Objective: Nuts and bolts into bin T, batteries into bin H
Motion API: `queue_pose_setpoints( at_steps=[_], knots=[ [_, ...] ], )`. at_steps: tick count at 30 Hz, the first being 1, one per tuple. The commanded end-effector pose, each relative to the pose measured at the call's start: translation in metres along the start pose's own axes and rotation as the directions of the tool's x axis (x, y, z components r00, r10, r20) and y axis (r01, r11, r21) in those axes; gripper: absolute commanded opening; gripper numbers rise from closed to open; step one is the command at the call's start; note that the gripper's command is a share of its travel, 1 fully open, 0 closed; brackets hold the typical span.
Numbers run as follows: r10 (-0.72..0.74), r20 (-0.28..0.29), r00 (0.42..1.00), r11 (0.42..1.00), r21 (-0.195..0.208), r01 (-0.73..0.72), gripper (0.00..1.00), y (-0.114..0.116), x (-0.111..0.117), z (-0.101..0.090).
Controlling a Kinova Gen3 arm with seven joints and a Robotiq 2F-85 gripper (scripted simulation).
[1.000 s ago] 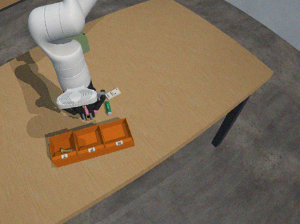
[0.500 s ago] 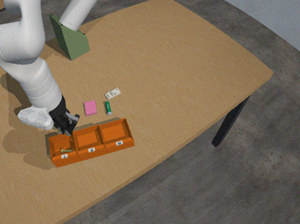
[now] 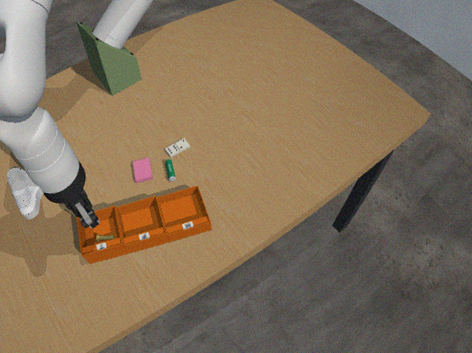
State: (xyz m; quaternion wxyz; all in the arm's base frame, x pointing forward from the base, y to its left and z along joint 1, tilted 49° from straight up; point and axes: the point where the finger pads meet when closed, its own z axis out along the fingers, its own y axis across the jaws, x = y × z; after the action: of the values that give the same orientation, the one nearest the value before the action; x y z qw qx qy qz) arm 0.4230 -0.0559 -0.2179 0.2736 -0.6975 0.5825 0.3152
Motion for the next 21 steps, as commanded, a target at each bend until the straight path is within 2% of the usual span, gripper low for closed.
queue_pose_setpoints(
  at_steps=[1, 7, 21],
  knots=[
    [0.104, -0.010, 0.994, 0.994, -0.009, -0.104, 0.11, -0.0014, -0.0006, -0.0004],
    [0.362, -0.012, 0.932, 0.932, -0.006, -0.362, 0.11, -0.0015, -0.0008, -0.0004],
    [0.362, -0.012, 0.932, 0.932, -0.006, -0.362, 0.11, -0.0018, -0.0010, -0.0004]
  ],
)
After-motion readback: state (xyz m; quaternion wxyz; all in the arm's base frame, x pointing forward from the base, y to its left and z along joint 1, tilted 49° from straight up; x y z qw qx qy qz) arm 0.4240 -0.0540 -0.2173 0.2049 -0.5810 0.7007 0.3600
